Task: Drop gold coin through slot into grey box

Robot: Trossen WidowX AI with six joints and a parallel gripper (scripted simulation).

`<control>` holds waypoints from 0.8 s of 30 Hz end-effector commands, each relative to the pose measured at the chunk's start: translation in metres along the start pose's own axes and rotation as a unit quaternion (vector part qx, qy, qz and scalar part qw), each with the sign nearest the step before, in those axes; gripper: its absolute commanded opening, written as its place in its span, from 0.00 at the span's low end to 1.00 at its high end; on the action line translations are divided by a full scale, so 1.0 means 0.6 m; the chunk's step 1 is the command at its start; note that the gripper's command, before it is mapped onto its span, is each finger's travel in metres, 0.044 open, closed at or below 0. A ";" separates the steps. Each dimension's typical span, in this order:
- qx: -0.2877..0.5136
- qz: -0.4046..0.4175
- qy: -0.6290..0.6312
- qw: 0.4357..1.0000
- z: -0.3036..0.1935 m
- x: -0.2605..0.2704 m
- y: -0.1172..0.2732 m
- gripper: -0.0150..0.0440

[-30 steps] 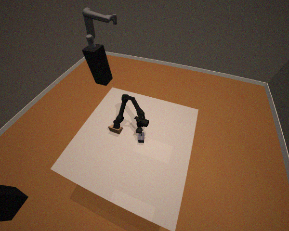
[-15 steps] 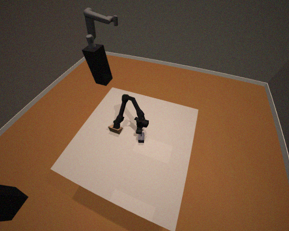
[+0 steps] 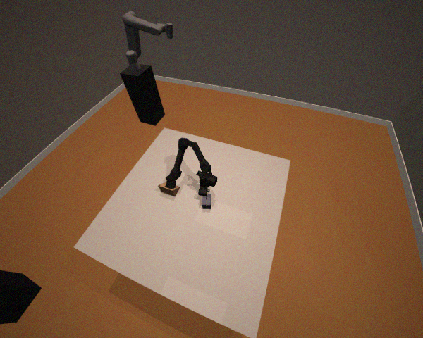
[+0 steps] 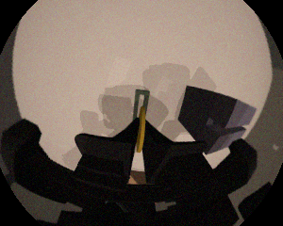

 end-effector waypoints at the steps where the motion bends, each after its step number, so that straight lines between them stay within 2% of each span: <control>1: -0.004 -0.003 0.004 1.000 0.006 -0.001 0.017 0.25; 24: -0.003 -0.005 0.003 1.000 0.006 -0.002 0.113 0.25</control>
Point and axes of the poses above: the point midway between the two fingers, 35 mm back from their tips, its own y axis back along the fingers, its own x axis across the jaws, z = x × y, the point moved 10 cm from there along y, back along the fingers, and after that the axes turned 8 degrees about -y, right-handed, at the moved point
